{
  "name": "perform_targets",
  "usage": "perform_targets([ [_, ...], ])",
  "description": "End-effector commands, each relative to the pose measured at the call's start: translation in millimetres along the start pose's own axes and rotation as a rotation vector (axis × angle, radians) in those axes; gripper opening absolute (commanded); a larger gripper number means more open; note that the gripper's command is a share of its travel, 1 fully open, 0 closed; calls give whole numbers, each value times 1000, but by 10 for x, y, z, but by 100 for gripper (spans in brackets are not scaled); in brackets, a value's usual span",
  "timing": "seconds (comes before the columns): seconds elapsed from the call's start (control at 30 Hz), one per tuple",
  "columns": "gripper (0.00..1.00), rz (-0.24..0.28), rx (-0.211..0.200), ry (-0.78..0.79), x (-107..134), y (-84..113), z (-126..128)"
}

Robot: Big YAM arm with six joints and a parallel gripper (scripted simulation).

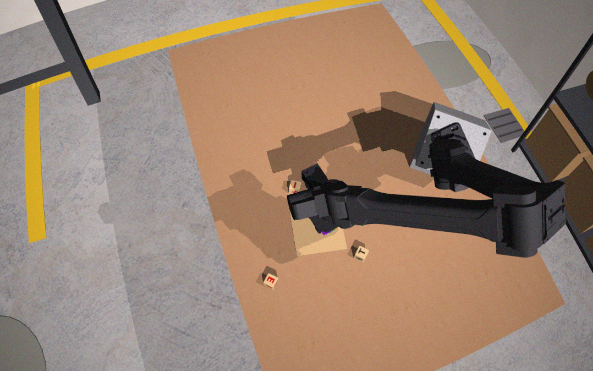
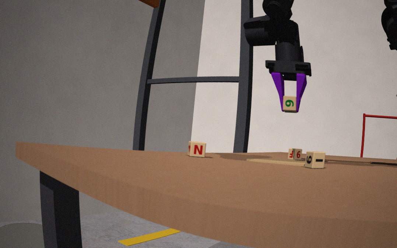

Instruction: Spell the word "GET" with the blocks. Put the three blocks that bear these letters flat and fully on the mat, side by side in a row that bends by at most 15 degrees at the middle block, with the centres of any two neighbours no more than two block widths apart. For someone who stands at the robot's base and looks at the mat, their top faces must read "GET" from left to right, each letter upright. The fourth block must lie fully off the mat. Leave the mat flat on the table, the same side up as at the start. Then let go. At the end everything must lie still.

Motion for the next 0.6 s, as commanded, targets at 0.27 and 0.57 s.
perform_targets([
  [0.27, 26, -25, -36, -134, 21, -23, 81],
  [0.57, 26, -25, -30, -140, 11, -183, 45],
])
Point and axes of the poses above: the point where the finger pads meet when closed, its own y axis back along the fingers, its own z axis across the jaws, x = y × z, the point moved 2 cm from there along y, back along the fingers, and after that the axes turned 1 degree about -y, right-handed, at the moved point
